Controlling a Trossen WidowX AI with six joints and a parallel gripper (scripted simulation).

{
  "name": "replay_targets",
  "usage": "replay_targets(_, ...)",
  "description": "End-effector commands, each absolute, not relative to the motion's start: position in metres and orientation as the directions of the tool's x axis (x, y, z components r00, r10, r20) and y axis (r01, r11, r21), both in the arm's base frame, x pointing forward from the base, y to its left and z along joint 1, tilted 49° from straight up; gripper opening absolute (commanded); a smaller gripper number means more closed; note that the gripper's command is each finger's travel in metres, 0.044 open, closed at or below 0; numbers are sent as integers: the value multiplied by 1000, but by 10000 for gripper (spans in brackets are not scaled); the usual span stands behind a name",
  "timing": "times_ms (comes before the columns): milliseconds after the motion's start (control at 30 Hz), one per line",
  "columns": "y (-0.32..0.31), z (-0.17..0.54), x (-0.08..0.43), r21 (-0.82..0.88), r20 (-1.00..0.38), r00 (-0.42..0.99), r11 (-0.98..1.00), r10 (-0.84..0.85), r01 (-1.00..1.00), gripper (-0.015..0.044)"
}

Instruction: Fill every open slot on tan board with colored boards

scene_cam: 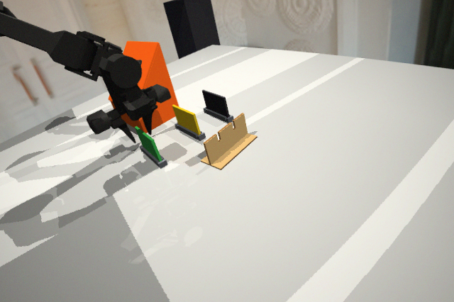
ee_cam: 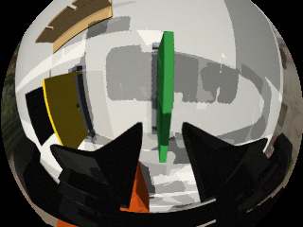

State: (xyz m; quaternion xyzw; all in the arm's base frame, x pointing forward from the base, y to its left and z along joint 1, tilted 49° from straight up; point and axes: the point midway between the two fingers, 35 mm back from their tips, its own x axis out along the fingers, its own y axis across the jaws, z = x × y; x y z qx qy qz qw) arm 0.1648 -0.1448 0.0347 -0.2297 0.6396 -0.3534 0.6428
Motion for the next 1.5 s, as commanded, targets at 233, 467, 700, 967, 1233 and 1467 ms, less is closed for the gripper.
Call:
replay_targets(233,-158,23,163,-748,-659,-69,645,-749,156,189)
replay_targets(467,-160,20,163,-749,-659,-69,644,-749,156,111)
replay_targets(700,-160,20,163,-749,-659,-69,644,-749,156,0)
replay_targets(967,-156,24,163,-748,-659,-69,645,-749,156,0)
replay_targets(1233,-142,36,165,-748,-660,-69,645,-748,156,0)
replay_targets(1467,-130,47,166,-747,-660,-69,646,-748,156,0)
